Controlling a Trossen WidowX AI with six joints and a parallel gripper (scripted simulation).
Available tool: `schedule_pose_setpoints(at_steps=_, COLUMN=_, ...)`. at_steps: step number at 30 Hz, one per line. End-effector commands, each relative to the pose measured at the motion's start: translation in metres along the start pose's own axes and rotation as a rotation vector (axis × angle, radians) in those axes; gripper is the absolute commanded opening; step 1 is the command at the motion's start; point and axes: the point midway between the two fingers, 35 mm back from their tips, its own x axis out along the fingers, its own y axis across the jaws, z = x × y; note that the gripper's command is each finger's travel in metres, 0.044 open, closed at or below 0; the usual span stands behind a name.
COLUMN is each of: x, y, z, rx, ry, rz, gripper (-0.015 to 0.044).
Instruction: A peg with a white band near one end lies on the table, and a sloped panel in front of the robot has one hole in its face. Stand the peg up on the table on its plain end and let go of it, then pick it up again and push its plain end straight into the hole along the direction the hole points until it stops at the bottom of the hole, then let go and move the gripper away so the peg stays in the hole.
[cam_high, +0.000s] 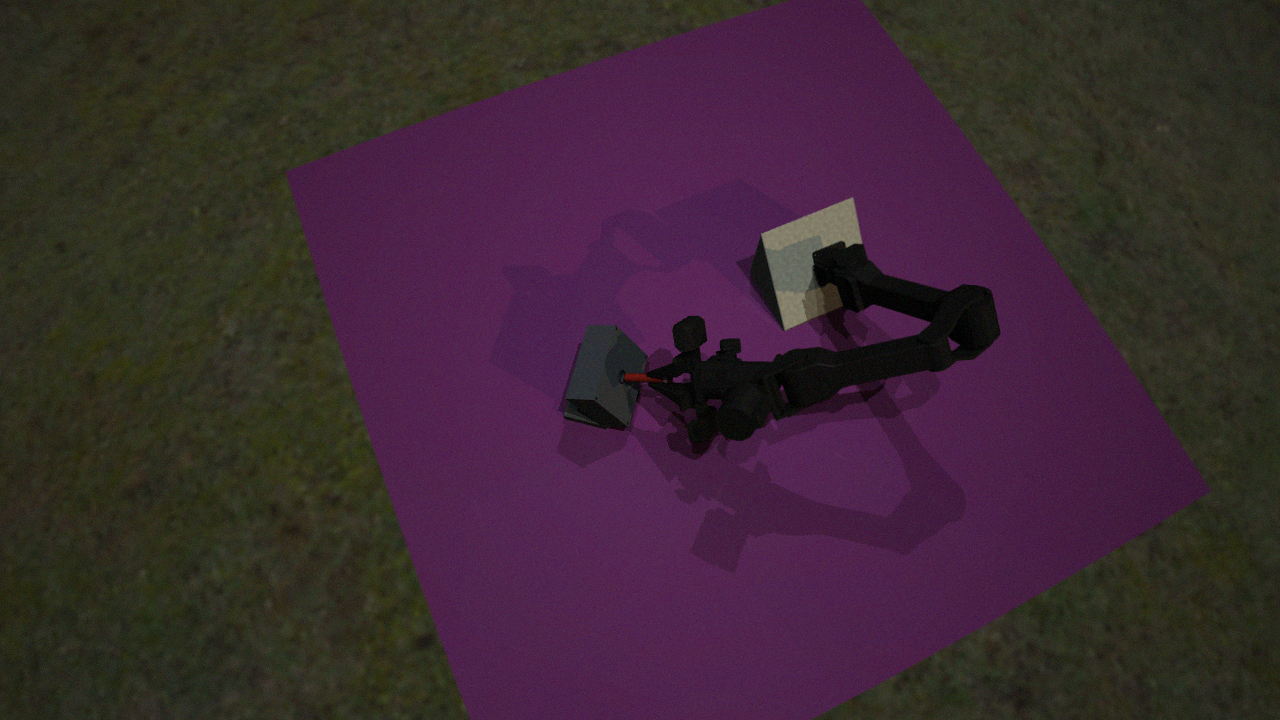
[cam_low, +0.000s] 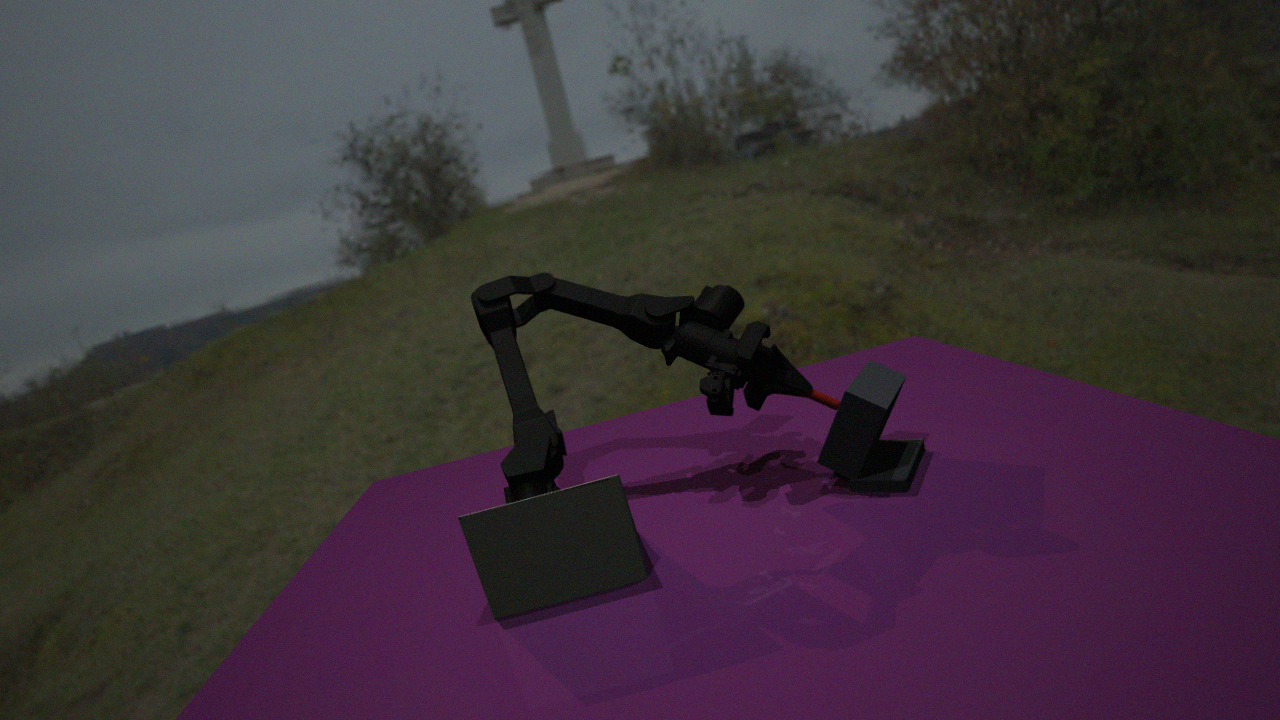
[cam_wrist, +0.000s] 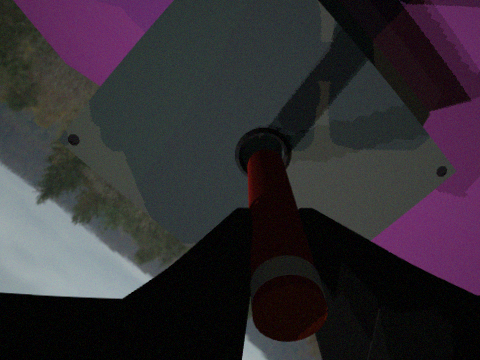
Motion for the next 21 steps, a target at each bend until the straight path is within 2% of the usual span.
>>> schedule_pose_setpoints(at_steps=1, x=0.002, y=0.000, z=0.002, rx=-0.001, ry=-0.003, rz=0.000, gripper=0.0000)
schedule_pose_setpoints(at_steps=21, x=0.014, y=0.001, z=0.003, rx=-0.001, ry=-0.003, rz=0.000, gripper=0.0000)
